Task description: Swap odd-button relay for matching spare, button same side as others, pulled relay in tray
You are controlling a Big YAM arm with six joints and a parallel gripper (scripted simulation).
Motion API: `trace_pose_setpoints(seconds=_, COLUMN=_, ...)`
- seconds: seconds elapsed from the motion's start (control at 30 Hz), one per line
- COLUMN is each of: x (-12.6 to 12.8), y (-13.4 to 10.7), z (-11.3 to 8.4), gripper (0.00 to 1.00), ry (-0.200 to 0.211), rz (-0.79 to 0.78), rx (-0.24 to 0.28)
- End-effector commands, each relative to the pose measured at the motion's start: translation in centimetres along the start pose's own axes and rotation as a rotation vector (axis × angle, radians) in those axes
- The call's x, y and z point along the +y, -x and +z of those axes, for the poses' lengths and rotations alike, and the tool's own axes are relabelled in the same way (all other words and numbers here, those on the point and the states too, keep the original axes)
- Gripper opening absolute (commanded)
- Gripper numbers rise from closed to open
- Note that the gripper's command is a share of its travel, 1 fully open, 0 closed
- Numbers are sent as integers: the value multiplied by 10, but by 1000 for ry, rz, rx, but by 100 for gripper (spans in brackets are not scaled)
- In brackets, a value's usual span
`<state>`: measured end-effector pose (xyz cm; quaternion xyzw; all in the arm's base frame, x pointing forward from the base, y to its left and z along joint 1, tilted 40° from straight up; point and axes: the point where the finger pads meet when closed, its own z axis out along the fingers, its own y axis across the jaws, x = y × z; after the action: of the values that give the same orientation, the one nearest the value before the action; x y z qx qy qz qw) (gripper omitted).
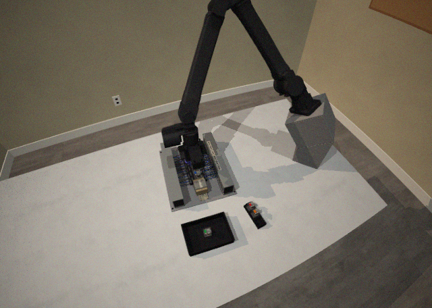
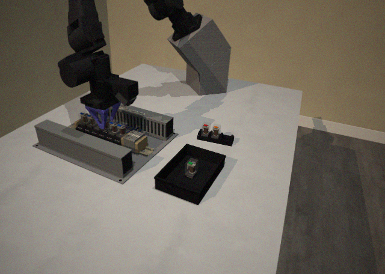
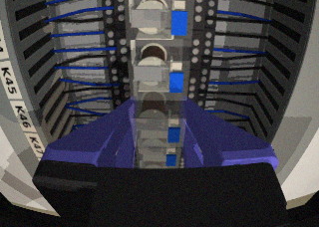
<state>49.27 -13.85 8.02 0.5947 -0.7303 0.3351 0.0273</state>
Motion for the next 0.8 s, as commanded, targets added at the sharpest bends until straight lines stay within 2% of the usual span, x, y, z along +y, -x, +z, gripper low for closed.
trace_pose_setpoints(seconds=0.0, x=-16, y=-4, z=6, gripper=0, ry=-26, rz=19, rx=2)
trace_pose_setpoints(seconds=0.77, x=-16, y=-5, z=9, gripper=0, ry=-27, rz=19, rx=3)
